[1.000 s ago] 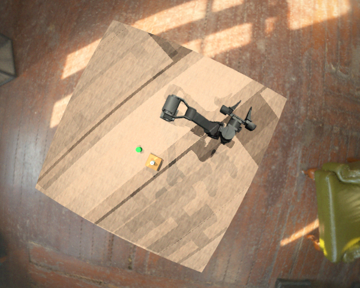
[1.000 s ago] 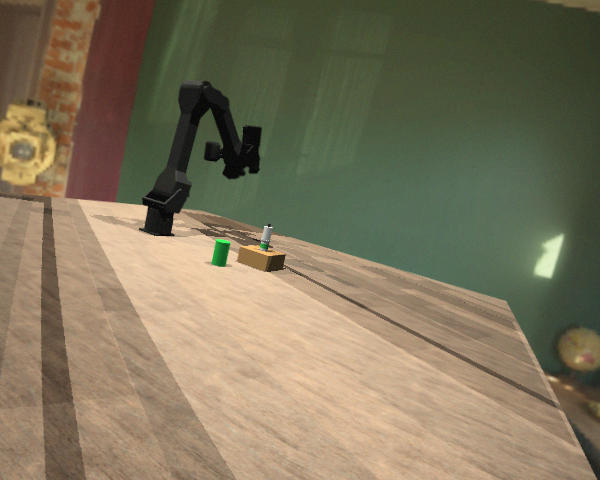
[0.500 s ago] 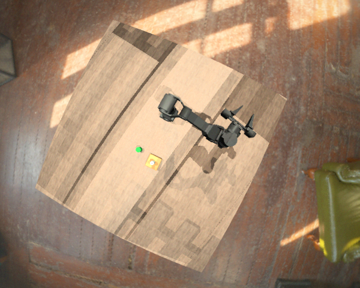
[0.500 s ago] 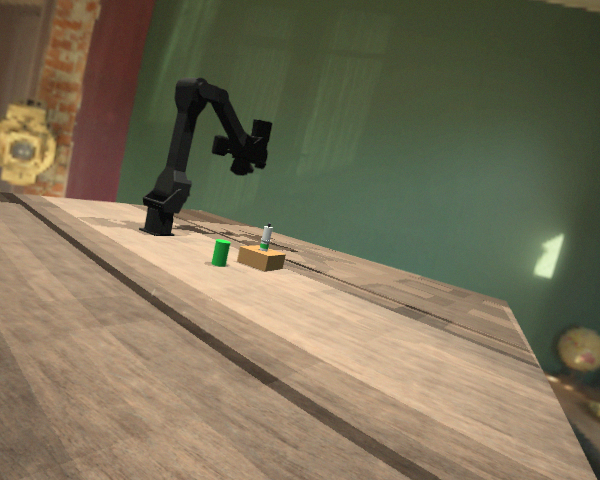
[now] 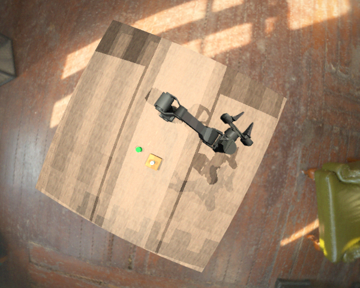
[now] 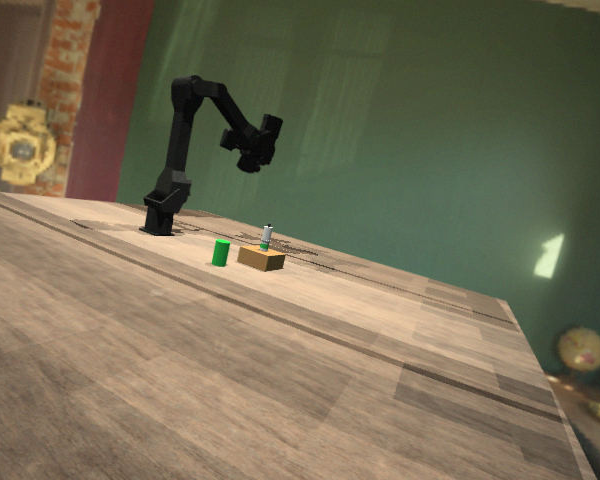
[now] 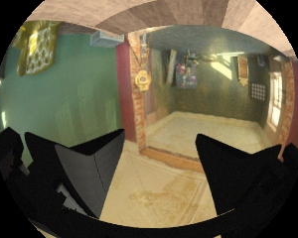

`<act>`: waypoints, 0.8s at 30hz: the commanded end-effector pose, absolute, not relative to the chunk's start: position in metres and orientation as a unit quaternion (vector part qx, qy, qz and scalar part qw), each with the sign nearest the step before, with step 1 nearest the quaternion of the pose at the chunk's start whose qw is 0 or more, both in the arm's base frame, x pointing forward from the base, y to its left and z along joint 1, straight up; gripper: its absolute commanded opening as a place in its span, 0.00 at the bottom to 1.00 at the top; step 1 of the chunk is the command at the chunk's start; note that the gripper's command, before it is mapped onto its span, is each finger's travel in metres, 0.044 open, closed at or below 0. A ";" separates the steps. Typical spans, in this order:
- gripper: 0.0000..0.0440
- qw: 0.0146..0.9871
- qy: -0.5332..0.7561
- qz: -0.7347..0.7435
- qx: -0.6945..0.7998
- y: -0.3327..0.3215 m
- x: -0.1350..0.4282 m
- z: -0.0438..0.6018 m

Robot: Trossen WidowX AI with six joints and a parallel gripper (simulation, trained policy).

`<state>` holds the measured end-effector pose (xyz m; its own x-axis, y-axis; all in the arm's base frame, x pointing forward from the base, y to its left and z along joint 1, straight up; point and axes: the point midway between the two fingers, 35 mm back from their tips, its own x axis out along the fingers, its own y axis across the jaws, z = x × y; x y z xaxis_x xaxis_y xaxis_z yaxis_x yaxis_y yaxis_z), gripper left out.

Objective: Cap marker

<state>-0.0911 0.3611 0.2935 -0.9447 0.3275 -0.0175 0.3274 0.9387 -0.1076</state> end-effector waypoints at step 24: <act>0.73 0.013 -0.939 0.193 -0.284 0.357 -0.022 0.309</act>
<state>-0.0274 0.3587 0.3044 -0.8499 0.5208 -0.0806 0.5113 0.7778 -0.3655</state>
